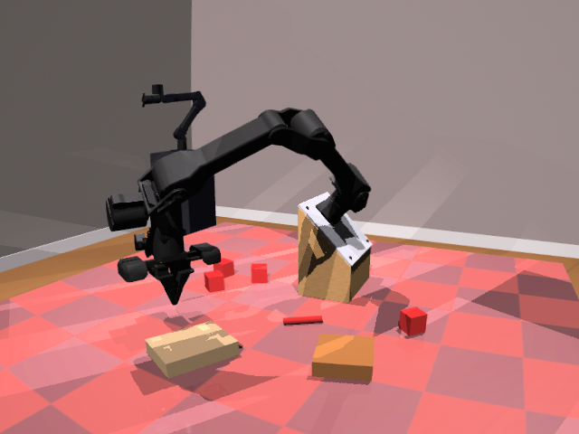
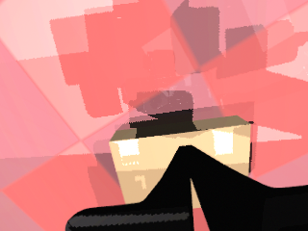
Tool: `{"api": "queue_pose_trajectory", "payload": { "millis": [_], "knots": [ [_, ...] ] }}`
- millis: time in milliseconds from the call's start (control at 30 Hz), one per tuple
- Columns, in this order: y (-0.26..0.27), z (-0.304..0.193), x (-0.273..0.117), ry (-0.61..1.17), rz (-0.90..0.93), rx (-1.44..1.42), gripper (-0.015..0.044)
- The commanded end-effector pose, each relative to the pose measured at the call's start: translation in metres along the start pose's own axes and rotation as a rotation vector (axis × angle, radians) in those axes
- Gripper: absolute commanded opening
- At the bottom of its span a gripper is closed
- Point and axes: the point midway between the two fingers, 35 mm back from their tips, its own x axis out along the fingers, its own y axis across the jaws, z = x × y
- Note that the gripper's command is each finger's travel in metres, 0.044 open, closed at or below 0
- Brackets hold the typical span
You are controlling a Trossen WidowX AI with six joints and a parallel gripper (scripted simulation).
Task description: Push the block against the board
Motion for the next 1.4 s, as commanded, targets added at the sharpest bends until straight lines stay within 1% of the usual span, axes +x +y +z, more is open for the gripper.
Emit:
{"api": "queue_pose_trajectory", "payload": {
  "millis": [0, 933, 1000, 1100, 1367],
  "knots": [
    [0.001, 0.003, -0.002, 0.002, 0.006, 0.000, 0.0000],
    [0.000, 0.047, -0.002, 0.000, 0.007, 0.000, 0.0000],
    [0.001, 0.042, -0.014, 0.001, 0.011, 0.002, 0.0000],
    [0.001, 0.042, -0.050, -0.002, 0.008, 0.001, 0.0000],
    [0.000, 0.042, -0.052, -0.002, 0.008, 0.000, 0.0000]
  ]
}}
